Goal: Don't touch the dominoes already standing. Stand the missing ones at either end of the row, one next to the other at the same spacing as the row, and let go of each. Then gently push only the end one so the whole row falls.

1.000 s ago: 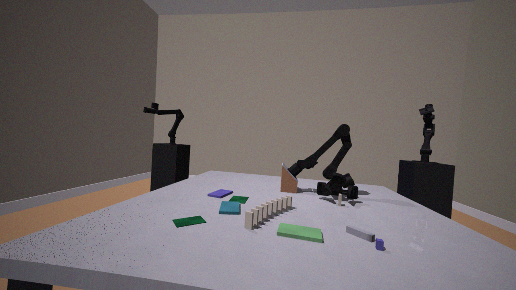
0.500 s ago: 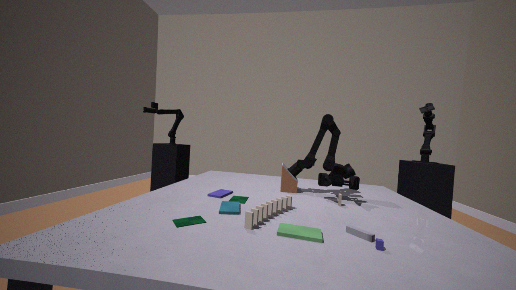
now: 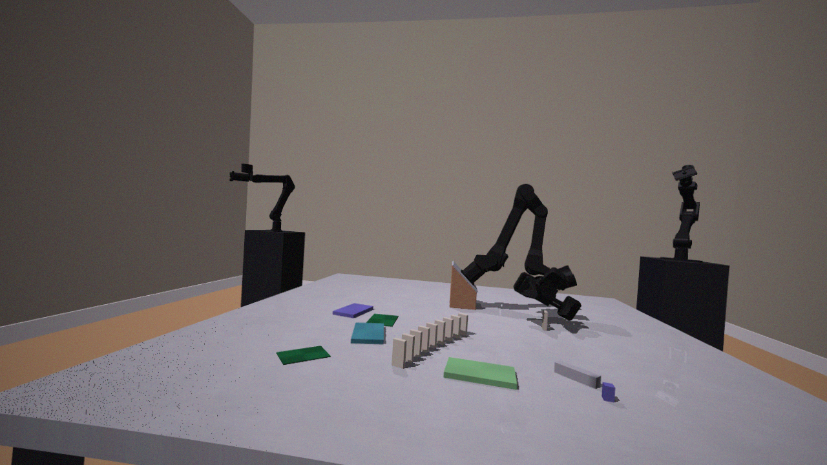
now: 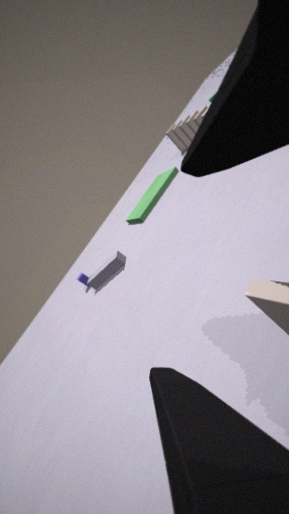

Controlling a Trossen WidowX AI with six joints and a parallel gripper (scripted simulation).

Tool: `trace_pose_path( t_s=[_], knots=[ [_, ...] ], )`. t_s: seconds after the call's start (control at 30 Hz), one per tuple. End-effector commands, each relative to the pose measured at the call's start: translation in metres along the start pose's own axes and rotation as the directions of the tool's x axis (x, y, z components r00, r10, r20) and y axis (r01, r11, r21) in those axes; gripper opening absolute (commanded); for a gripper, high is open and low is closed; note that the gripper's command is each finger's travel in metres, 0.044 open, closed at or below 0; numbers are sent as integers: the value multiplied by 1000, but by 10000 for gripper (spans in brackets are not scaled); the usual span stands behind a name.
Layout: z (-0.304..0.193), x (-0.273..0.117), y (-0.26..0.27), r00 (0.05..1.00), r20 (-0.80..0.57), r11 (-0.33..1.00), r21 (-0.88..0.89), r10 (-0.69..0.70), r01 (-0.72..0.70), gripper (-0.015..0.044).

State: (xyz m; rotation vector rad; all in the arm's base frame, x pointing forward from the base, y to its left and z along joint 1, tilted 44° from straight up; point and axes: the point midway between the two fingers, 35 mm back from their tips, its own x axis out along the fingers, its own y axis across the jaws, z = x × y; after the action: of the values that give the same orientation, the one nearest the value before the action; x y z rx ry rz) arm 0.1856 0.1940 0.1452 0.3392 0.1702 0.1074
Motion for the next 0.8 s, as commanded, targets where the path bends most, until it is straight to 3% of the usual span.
trace_pose_path(
  t_s=[0.0,0.13,0.5,0.7,0.77],
  knots=[
    [0,12,9,998,-62,990,-139,15,-24,440],
    [13,21,23,995,-83,983,-169,52,-65,440],
    [39,100,-19,946,-306,800,-592,-110,-99,440],
    [50,121,-50,895,-414,695,-694,-168,-190,440],
    [42,117,-53,852,-503,635,-708,-147,-309,440]
  ],
)
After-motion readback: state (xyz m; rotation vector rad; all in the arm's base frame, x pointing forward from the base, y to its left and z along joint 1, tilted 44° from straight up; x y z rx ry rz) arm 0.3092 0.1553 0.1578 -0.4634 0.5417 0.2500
